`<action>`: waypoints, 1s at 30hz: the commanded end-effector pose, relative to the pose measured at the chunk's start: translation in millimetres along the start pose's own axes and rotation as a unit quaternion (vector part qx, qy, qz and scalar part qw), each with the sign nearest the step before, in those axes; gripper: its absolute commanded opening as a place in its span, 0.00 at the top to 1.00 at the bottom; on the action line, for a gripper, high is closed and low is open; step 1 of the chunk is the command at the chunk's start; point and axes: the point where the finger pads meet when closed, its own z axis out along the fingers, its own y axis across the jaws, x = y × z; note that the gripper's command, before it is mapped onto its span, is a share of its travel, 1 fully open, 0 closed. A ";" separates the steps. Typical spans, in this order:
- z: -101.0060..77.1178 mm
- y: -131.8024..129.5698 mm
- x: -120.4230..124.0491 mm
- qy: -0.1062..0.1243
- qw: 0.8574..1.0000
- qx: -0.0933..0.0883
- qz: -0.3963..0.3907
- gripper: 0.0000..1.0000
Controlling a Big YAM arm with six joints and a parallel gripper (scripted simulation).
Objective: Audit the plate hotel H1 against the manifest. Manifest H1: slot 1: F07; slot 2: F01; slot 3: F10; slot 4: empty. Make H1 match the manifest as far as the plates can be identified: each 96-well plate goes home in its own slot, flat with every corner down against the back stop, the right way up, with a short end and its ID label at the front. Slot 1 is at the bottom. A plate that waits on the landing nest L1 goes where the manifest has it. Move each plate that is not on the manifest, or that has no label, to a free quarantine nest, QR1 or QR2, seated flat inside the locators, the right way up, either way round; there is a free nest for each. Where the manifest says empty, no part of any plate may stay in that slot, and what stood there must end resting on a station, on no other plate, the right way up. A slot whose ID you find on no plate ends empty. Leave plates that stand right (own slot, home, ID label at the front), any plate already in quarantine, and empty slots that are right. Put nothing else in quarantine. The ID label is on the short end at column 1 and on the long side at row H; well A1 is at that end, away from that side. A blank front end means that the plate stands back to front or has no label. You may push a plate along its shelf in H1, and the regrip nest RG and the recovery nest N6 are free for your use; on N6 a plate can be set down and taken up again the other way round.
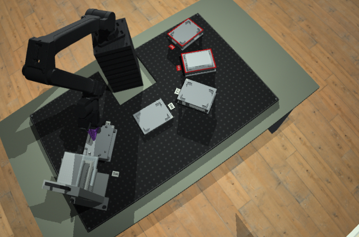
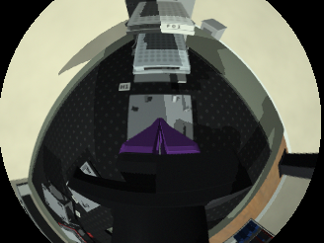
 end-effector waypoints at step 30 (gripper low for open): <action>12.1 1.3 -27.8 -0.018 1.000 -0.001 -0.008 1.00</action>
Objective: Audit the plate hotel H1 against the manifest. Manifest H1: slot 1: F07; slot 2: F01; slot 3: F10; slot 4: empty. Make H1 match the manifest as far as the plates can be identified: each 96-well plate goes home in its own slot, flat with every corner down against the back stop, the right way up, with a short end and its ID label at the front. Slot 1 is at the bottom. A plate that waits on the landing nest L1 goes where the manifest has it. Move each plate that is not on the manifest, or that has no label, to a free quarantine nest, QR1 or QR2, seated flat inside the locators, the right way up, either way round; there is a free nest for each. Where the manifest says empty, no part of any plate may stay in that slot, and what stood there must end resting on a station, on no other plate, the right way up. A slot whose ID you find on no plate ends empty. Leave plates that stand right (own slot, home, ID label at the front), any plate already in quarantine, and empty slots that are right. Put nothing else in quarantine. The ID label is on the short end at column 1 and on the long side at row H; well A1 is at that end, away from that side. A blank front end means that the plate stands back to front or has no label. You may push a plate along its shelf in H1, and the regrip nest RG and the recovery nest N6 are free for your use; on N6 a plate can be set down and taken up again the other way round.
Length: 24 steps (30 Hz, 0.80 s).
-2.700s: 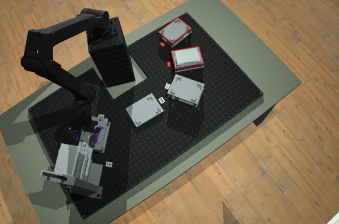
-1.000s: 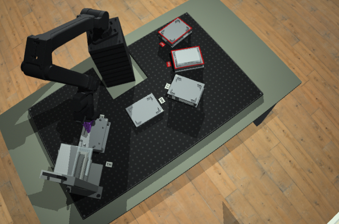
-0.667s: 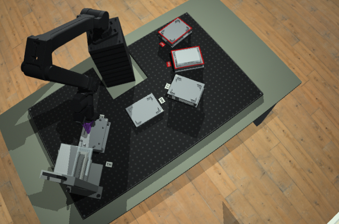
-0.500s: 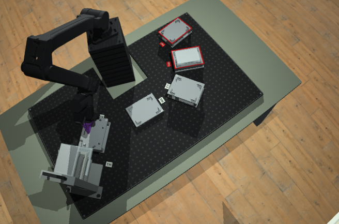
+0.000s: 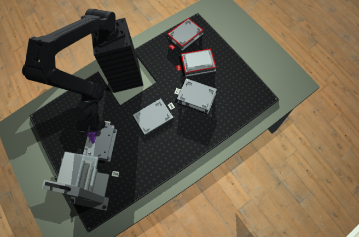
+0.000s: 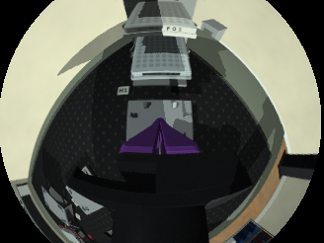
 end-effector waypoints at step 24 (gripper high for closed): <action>10.3 2.6 -31.9 -0.018 1.000 -0.001 0.000 1.00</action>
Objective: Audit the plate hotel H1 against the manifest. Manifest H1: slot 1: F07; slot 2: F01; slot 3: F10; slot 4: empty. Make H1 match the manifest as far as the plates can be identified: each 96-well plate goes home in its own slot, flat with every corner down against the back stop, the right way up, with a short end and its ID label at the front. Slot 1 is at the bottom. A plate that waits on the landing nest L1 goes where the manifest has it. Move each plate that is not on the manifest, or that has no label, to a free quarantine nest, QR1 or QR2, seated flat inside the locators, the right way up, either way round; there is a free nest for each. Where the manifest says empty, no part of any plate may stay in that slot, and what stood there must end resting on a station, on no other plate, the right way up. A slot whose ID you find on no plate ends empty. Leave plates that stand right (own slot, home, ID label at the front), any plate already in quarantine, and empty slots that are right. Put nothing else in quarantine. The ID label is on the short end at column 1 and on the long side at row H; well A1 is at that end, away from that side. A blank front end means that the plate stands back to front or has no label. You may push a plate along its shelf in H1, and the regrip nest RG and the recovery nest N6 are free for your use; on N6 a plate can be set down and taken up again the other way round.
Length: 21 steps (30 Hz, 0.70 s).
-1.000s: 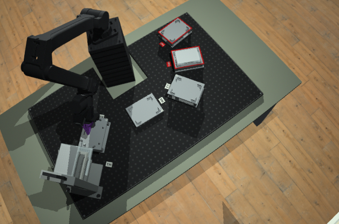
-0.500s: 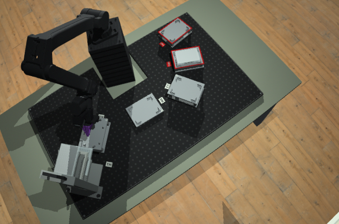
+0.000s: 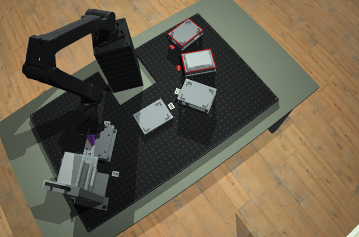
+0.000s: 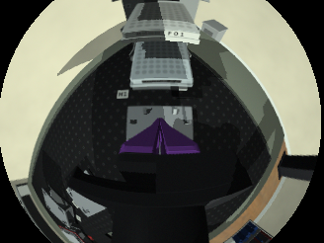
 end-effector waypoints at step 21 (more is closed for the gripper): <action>10.1 2.4 -33.4 -0.019 1.000 -0.001 0.001 1.00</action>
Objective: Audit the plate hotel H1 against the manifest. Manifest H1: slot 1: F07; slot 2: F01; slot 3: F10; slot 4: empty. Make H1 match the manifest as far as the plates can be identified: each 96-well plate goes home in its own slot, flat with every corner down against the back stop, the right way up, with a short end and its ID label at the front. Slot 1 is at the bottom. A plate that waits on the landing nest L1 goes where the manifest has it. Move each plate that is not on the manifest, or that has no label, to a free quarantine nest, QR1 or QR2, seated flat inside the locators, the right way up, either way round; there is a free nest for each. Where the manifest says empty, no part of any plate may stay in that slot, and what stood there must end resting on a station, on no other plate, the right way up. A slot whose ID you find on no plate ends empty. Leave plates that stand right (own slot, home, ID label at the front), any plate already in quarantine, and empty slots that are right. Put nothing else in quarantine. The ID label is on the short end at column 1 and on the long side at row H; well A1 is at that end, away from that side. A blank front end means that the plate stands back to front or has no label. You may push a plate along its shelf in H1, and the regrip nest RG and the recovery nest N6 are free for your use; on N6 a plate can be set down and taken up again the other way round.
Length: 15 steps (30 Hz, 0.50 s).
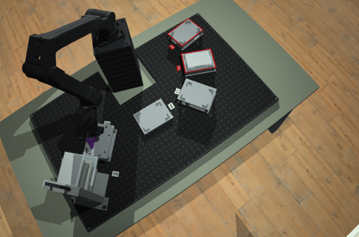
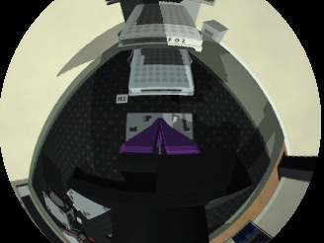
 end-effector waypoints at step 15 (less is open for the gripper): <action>6.6 2.3 -30.9 -0.019 1.000 0.000 0.003 1.00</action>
